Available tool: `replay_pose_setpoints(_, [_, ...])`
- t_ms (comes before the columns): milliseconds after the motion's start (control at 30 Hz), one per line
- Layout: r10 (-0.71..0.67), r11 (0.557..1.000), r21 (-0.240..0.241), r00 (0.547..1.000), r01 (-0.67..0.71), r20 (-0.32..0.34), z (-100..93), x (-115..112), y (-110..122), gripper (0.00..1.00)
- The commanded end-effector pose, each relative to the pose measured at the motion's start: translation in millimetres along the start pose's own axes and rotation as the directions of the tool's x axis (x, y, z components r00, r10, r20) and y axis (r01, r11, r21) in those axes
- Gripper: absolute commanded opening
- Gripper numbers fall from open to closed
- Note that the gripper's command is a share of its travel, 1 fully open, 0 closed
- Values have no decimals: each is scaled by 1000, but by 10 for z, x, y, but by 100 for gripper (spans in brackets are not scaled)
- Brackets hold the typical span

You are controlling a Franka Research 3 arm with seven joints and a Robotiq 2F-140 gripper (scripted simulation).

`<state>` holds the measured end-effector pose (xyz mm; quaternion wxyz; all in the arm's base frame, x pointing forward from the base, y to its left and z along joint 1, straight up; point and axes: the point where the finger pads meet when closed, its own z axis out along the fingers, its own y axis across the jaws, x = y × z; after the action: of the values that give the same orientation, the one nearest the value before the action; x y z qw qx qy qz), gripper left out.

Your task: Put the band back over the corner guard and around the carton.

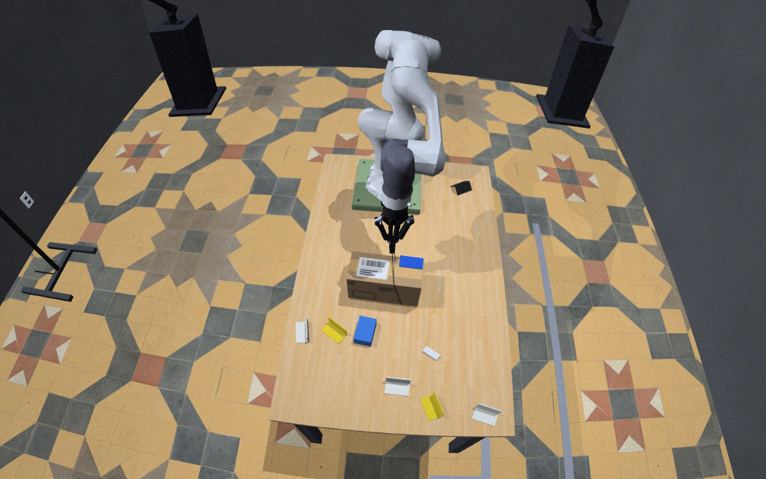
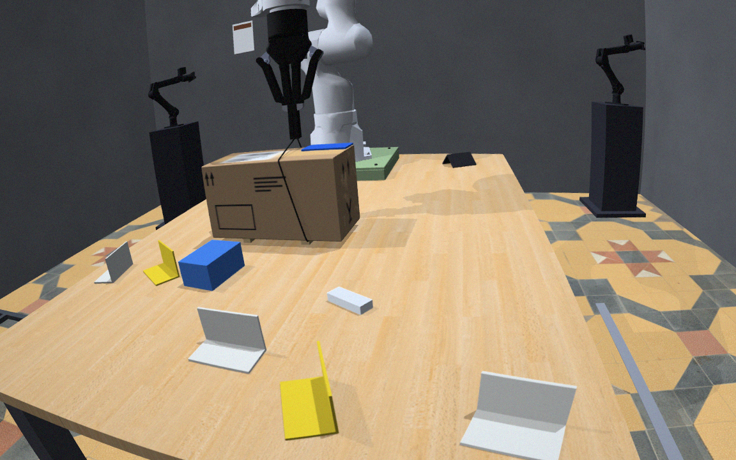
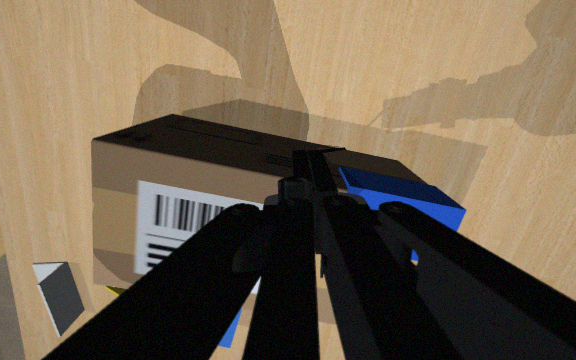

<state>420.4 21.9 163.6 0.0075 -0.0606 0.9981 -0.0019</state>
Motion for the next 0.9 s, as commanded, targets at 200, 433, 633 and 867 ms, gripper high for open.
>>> replay_pose_setpoints(200, [-5, 1000, -3, 1000, 5, -10, 8, 52, 2, 10])
replay_pose_setpoints(433, [-5, 1000, -3, 1000, 5, -10, 8, 50, 14, 10])
replay_pose_setpoints(633, [-5, 1000, -3, 1000, 5, -10, 8, 38, 66, 10])
replay_pose_setpoints(867, [-5, 1000, -3, 1000, 5, -10, 8, 12, 186, 10])
